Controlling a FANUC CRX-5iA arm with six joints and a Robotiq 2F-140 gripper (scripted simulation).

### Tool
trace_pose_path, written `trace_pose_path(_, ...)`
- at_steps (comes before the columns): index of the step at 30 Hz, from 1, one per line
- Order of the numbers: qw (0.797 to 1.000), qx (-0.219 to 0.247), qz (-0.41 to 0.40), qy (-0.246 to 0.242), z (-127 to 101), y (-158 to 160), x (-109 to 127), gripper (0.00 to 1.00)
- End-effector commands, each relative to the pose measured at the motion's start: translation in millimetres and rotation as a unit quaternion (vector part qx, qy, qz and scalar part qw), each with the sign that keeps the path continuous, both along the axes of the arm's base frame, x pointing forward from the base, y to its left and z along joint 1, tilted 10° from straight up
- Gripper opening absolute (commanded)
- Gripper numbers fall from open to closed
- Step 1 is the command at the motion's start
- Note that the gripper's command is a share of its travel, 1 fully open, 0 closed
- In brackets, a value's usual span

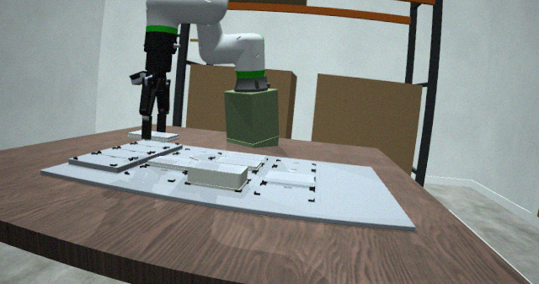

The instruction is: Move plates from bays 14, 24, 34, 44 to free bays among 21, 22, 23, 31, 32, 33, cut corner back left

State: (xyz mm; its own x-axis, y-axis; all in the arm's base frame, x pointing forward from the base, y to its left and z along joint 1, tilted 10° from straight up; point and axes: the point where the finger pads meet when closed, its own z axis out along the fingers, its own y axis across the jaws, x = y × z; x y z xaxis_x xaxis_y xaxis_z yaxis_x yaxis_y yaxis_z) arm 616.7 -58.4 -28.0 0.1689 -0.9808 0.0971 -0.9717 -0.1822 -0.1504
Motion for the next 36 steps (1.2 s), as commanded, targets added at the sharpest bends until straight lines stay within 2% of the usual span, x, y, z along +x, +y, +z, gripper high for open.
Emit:
trace_pose_path(1, 1.000, 0.000, 0.000, -0.001, 0.2, 6.0, -1.7, 0.10)
trace_pose_path(36, 1.000, 0.000, 0.000, -0.001, -10.5, 82.1, -32.4, 0.10)
